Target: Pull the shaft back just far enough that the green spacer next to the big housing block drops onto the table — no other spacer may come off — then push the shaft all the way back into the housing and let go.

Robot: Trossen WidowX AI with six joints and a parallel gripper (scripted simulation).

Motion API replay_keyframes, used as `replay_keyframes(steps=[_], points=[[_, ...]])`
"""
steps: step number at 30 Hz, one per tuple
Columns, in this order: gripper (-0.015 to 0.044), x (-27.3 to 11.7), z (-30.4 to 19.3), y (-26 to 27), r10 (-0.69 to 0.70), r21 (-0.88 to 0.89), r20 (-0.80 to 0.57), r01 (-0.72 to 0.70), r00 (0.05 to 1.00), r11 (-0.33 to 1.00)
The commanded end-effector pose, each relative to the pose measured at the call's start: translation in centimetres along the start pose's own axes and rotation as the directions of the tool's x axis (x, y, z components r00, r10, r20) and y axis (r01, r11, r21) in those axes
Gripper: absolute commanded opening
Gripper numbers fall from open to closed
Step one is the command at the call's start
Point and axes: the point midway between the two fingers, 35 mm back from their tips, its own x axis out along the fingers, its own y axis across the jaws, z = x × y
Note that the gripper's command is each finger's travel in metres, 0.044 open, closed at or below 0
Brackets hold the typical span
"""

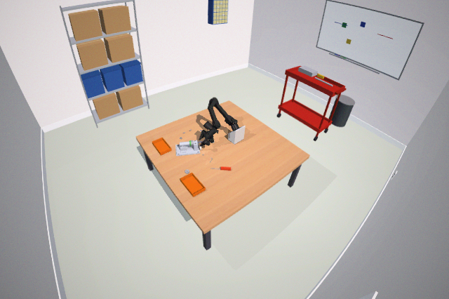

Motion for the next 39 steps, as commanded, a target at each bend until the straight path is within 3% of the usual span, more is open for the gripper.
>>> replay_keyframes(steps=[1, 39], points=[[0.0440, 0.1, -0.1, 0.0, -0.002, -0.004, -0.003, 0.002, 1.000, 1.000], [0.0440, 1.8, -0.1, 0.0, -0.001, -0.004, -0.003, 0.001, 1.000, 1.000]])
